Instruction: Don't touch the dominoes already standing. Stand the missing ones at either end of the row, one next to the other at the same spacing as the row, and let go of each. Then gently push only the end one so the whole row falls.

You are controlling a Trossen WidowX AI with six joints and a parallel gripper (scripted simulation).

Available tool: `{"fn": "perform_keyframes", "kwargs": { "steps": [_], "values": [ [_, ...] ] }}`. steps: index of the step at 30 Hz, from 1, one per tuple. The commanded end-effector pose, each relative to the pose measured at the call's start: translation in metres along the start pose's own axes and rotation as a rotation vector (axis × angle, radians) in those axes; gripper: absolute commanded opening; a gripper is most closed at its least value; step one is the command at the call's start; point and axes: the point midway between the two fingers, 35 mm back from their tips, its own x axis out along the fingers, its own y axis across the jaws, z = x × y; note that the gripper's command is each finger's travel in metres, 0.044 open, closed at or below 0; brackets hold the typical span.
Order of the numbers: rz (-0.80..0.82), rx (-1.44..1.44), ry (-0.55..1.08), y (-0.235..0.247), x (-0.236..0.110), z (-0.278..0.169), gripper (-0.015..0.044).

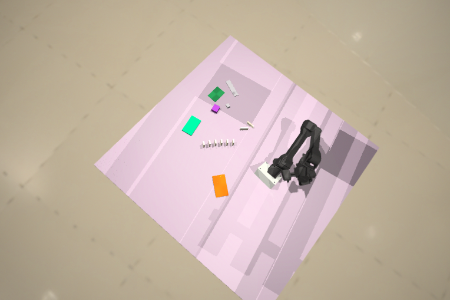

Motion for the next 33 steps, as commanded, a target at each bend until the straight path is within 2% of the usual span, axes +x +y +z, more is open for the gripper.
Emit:
{"fn": "perform_keyframes", "kwargs": {
  "steps": [1, 2, 8, 16, 25, 33],
  "values": [
    [-0.003, 0.005, -0.003, -0.002, -0.001, 0.001, 0.0426],
    [-0.013, 0.022, -0.012, -0.007, -0.003, 0.002, 0.0440],
    [-0.125, 0.232, -0.092, -0.074, -0.035, 0.005, 0.0440],
    [-0.238, 0.542, -0.165, -0.157, -0.070, -0.035, 0.0440],
    [-0.326, 0.922, -0.141, -0.230, -0.089, -0.132, 0.0440],
    [-0.332, 1.215, -0.043, -0.257, -0.079, -0.239, 0.0440]
  ]
}}
